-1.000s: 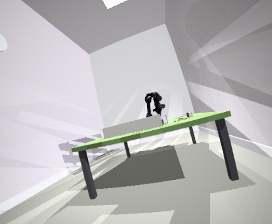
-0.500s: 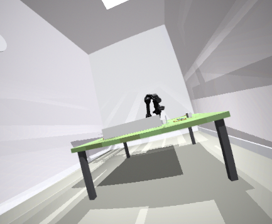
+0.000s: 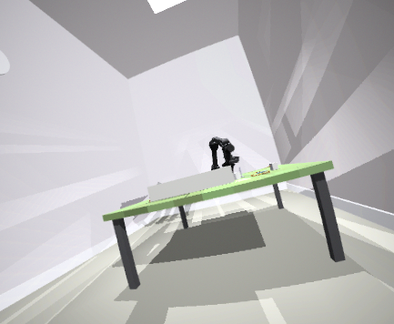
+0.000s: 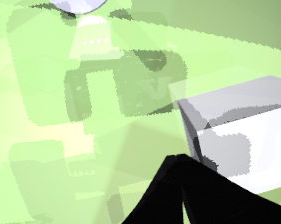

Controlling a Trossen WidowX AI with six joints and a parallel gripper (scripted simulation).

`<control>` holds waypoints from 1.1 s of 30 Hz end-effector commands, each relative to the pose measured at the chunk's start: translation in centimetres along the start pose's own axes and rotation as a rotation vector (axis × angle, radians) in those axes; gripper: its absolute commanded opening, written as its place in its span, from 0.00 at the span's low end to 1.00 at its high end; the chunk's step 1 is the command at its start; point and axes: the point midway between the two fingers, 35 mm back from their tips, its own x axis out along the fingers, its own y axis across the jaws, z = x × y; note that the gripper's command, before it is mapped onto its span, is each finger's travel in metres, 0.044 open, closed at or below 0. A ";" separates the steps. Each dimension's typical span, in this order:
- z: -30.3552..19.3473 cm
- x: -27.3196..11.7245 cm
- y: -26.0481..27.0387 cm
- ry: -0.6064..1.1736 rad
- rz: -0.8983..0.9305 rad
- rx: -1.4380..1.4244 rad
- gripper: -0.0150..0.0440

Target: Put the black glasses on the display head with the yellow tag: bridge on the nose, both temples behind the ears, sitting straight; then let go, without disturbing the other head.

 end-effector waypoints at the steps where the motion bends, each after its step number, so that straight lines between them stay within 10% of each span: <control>1: 0.1 0.8 0.2 -0.005 0.007 -0.005 0.25; 33: 0.1 1.5 -0.6 -0.005 0.006 -0.005 0.25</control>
